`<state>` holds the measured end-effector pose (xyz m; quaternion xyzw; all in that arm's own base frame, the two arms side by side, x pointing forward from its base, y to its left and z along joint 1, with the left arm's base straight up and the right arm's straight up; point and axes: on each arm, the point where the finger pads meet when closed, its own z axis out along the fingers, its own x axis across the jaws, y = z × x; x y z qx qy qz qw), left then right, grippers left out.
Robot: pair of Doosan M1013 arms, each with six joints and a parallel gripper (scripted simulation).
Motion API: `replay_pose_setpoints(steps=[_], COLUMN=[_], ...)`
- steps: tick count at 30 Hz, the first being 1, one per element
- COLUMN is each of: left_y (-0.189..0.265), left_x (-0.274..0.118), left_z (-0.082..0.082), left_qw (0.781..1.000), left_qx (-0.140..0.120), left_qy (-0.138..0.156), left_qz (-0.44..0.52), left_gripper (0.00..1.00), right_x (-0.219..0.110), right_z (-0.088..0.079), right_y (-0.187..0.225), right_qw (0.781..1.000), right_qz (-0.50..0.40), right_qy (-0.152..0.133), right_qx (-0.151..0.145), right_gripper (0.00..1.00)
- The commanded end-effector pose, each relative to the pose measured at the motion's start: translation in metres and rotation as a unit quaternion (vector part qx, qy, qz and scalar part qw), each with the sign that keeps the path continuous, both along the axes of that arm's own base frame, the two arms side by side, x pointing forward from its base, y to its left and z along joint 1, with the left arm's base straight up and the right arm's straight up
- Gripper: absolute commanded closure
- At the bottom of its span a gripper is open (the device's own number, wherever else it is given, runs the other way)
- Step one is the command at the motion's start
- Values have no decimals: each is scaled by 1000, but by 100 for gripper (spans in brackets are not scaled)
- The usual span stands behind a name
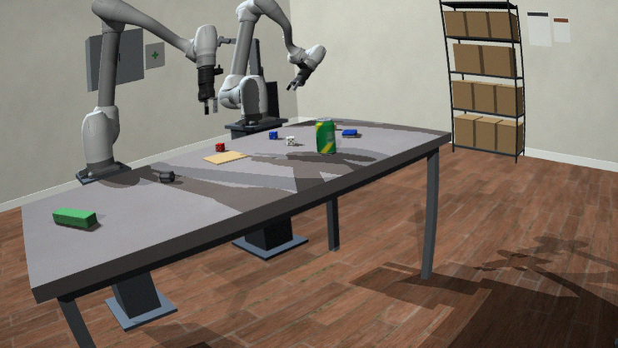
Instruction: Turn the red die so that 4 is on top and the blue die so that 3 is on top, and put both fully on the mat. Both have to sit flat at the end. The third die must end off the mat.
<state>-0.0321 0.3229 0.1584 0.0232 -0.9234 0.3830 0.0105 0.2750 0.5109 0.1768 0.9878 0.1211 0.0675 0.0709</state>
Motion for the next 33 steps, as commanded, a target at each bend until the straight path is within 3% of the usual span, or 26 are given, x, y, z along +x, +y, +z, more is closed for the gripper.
replay_pose_setpoints(steps=[1, 9, 33], left_y=[0, 0, 0], left_x=[0, 0, 0], left_z=[0, 0, 0], left_qw=[1000, 1000, 1000], left_qx=[1, 1, 1], left_qy=[0, 0, 0], left_qz=[0, 0, 0], left_gripper=[0, 0, 0], right_x=[11, 31, 36], right_z=[-7, -14, -15], right_y=[10, 25, 28], right_qw=[998, 991, 988], right_qz=[-42, -102, -116], right_qy=[28, 59, 66], right_qx=[27, 64, 72], right_gripper=[0, 0, 0])
